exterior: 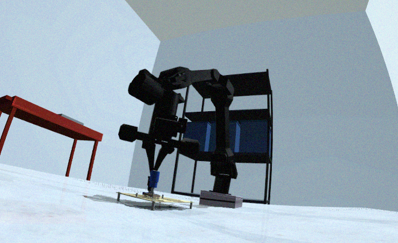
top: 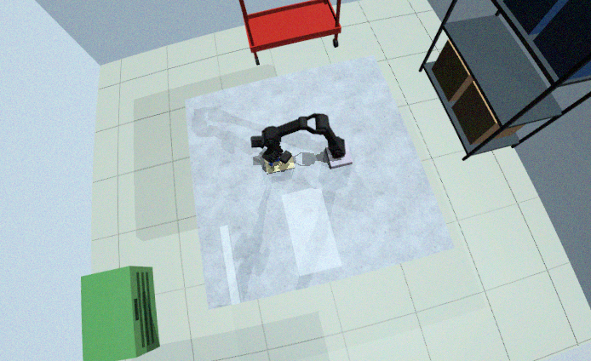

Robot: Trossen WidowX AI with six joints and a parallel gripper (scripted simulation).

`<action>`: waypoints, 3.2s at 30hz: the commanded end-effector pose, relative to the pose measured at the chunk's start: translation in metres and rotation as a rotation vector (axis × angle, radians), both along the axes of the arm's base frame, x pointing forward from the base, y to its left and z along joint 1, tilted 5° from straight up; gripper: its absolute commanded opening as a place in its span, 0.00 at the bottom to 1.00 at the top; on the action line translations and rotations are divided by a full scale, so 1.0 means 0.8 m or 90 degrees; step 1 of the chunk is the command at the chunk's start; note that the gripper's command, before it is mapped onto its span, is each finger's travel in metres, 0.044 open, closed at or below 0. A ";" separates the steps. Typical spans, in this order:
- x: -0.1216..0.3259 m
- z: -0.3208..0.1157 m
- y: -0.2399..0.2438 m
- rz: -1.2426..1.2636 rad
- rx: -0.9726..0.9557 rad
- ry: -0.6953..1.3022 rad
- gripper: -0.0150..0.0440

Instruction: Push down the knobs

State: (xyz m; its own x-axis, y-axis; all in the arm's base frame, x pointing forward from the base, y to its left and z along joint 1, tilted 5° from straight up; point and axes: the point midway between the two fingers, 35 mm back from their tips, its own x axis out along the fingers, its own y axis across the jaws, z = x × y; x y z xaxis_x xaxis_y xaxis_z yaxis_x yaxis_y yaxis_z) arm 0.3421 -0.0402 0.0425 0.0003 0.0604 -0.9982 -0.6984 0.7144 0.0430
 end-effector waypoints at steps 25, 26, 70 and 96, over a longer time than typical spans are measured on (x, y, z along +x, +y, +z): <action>0.003 0.016 0.000 -0.001 0.004 0.006 0.25; 0.003 0.018 0.000 -0.001 0.004 0.006 0.25; 0.027 0.051 0.002 -0.579 0.003 -0.012 0.25; 0.037 0.062 0.017 -1.150 0.017 0.046 0.25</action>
State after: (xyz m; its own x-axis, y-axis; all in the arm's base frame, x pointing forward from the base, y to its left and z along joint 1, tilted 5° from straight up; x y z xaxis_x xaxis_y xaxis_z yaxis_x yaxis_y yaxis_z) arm 0.3706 -0.0286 0.0922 0.0430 0.0418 -0.9982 0.8166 0.5742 0.0592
